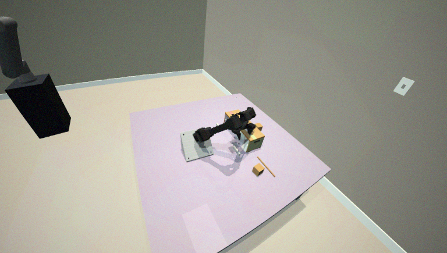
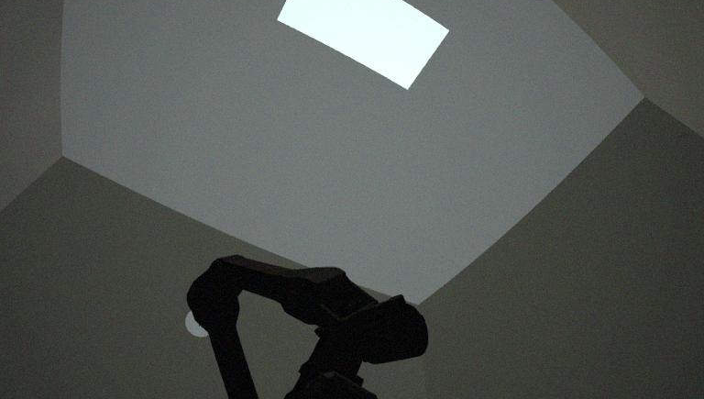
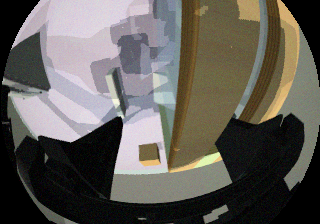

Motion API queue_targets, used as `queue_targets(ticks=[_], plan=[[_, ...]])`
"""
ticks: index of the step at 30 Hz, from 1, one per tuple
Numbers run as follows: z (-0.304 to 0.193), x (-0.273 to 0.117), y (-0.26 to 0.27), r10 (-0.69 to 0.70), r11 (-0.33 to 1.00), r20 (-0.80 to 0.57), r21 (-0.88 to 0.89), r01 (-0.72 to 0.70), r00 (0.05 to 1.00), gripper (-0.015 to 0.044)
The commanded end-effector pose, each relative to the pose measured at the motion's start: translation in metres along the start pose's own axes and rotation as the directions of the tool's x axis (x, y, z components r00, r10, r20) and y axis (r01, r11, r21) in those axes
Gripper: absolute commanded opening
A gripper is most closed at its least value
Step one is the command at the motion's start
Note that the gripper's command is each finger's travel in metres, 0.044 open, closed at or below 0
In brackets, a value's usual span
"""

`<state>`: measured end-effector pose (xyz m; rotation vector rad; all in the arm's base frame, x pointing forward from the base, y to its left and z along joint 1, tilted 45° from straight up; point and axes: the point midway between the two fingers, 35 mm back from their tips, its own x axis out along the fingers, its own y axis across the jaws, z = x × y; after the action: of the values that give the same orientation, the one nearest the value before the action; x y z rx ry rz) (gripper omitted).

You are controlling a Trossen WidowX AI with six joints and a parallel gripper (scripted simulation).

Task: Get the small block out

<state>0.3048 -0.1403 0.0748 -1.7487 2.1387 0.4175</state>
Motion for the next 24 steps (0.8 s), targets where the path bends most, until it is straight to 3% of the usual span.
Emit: queue_targets(ticks=[1,24], plan=[[-0.002,0.006,-0.0002,0.011,1.0,-0.001,0.009,-0.011,1.0,0.04],[-0.0007,-0.0021,-0.0002,0.0,1.0,0.0,0.0,0.0,1.0,0.04]])
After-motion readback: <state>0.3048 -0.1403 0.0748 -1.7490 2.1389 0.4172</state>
